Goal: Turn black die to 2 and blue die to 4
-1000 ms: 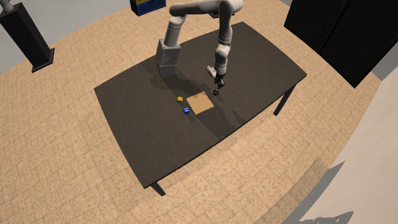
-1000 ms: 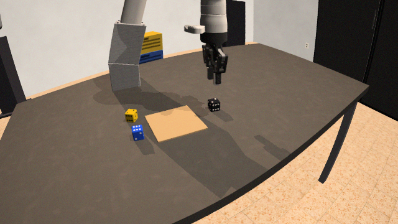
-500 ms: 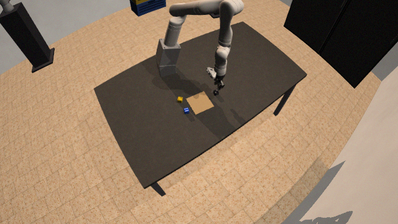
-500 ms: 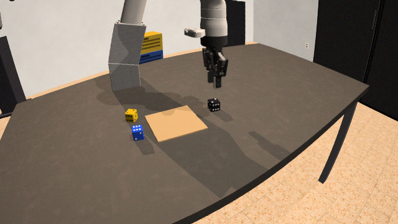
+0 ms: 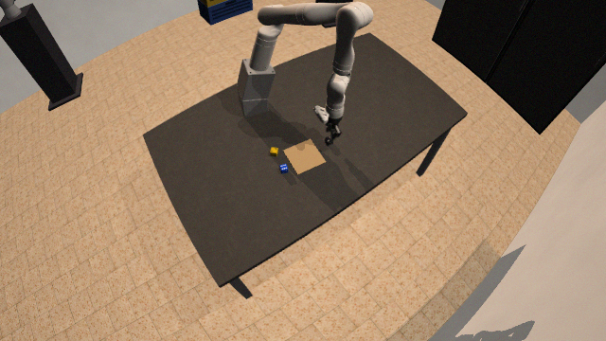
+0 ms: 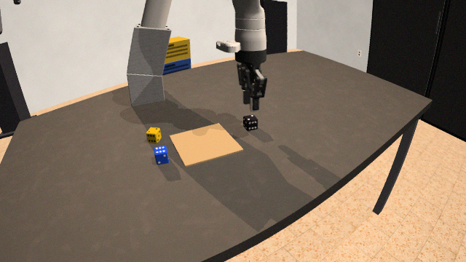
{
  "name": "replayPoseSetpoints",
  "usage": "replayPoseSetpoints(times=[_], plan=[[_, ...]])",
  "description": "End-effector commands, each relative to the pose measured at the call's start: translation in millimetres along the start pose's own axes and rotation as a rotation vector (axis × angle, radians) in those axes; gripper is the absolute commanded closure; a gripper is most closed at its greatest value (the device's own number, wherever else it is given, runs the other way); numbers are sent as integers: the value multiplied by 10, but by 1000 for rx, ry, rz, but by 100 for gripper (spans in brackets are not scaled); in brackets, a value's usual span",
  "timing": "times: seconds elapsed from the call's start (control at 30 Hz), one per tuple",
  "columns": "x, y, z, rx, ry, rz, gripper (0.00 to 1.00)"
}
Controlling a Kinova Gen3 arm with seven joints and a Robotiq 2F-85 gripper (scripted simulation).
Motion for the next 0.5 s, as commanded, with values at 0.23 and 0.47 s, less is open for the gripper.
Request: replayPoseSetpoints(times=[0.23, 0.47], plan=[[-136, -1, 15, 1, 4, 2, 54], [-176, -2, 15, 1, 4, 2, 54]])
Point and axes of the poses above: the point where the finger pads meet when closed, its own x axis back along the fingers, its own z axis across the jaws, y = z × x, the point moved 9 cm from there along x, back along the fingers, and after that the axes turned 3 degrees about -x, right-handed, at the moved point
